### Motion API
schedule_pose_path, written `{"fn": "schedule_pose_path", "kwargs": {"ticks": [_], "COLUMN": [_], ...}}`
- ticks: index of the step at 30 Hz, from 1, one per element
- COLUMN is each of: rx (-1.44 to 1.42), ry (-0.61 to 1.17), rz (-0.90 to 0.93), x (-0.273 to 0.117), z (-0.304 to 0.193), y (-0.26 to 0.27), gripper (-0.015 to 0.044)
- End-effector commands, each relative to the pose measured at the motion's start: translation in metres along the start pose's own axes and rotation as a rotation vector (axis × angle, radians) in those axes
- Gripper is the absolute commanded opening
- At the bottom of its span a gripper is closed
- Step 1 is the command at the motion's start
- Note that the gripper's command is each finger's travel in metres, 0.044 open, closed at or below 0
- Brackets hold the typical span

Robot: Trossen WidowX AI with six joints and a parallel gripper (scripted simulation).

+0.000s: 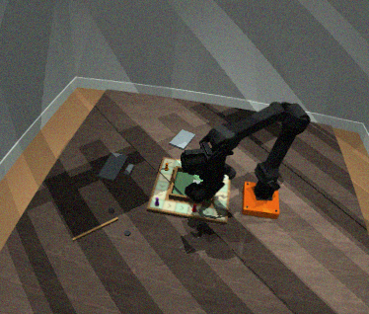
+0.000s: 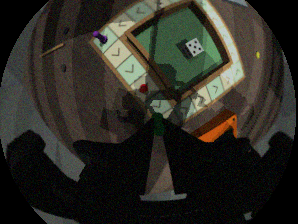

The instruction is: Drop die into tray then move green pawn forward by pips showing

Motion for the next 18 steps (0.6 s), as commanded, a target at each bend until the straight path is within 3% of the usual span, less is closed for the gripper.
{"fn": "schedule_pose_path", "kwargs": {"ticks": [1,9,18], "rx": [-0.004,-0.004,-0.005], "ry": [-0.005,-0.005,-0.008], "rz": [-0.001,-0.002,-0.007], "x": [-0.019,-0.061,-0.052], "z": [-0.001,-0.007,0.009], "y": [-0.001,-0.007,-0.027], "gripper": [0.0000,0.0000,0.0000]}}
Point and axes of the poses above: the point midway between the two fingers, 35 mm back from their tips, its own x axis out along the fingers, its own y axis across the jaws, z = x × y, the point moved 8 cm from there along -x, back along the fingers, and after that the axes turned 10 degrees about -x, right-handed, at the moved point
